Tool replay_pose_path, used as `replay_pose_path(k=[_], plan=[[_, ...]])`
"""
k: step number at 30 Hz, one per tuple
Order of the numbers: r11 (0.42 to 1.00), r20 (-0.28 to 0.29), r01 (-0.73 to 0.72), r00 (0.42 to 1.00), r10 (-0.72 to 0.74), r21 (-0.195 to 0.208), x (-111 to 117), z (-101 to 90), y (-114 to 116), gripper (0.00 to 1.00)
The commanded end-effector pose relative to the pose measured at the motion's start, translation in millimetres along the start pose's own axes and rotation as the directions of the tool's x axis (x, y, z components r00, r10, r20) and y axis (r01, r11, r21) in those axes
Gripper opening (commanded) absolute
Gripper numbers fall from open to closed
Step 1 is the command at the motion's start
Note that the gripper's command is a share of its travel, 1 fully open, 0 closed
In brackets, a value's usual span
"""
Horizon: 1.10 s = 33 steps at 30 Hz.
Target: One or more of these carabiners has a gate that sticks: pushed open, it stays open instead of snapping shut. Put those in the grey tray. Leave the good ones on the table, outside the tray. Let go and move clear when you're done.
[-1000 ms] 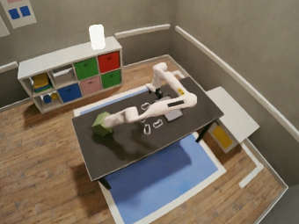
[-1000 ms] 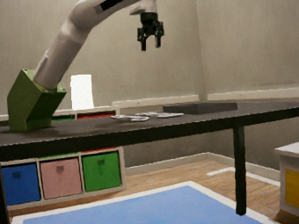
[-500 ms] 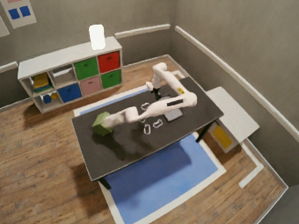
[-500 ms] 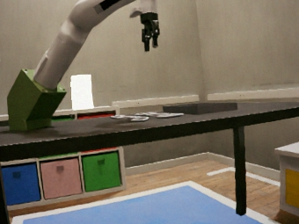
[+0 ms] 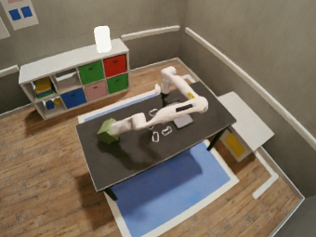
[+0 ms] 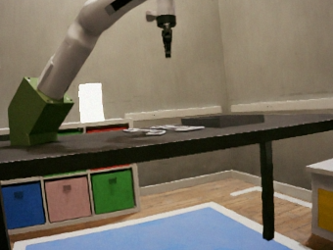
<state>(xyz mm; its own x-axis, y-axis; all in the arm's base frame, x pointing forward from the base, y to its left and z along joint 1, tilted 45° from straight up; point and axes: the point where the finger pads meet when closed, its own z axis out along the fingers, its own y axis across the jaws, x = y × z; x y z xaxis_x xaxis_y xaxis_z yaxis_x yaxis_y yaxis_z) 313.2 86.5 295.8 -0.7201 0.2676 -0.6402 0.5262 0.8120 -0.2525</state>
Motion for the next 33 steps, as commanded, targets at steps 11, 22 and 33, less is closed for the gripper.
replay_pose_path(k=[11,22,33], plan=[[0.940,0.016,-0.342,0.939,0.342,0.001,0.2,-0.9,0.6,1.00],[0.861,0.024,-0.509,0.860,0.509,0.001,-0.2,-0.1,1.2,1.00],[0.861,0.024,-0.509,0.860,0.509,0.001,-0.2,-0.1,1.2,1.00]])
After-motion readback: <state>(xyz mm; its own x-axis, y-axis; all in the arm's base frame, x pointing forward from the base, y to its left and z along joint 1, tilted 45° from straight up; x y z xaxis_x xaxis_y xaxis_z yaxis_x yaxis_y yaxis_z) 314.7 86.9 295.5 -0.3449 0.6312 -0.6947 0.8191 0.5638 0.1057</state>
